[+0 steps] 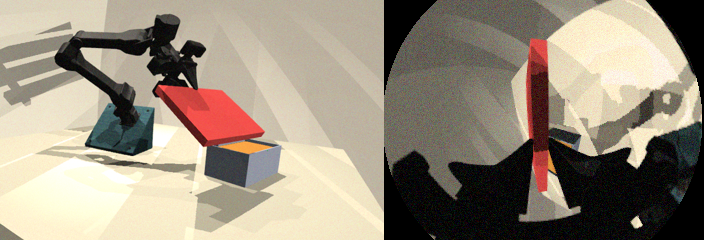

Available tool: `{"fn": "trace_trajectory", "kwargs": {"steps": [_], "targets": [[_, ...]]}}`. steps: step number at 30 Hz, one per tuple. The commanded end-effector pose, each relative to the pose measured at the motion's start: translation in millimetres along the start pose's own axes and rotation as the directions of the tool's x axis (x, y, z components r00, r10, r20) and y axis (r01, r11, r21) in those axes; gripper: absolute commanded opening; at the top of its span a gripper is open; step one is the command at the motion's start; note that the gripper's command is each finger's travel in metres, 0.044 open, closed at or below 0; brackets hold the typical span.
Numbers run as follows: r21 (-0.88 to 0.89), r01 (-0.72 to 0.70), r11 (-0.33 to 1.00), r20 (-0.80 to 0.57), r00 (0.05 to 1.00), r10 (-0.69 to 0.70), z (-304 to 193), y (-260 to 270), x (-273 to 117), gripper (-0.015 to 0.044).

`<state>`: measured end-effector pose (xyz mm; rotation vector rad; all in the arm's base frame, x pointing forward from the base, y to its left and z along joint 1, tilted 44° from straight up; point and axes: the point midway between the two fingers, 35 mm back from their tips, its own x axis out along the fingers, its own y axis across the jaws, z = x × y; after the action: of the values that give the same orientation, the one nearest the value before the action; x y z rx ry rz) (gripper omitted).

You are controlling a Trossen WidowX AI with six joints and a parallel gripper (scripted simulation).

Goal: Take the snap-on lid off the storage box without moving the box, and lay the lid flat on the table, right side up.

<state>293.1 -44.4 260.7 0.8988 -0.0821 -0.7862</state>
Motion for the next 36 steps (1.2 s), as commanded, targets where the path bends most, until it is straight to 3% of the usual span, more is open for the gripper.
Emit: {"fn": "trace_trajectory", "kwargs": {"steps": [1, 36], "targets": [[0.013, -0.016, 1.000, -0.006, 1.000, 0.016, 9.9, 4.3, -2.9, 0.0000], [0.012, -0.018, 1.000, -0.004, 1.000, 0.018, 80.3, -0.4, -7.8, 0.0000]]}}
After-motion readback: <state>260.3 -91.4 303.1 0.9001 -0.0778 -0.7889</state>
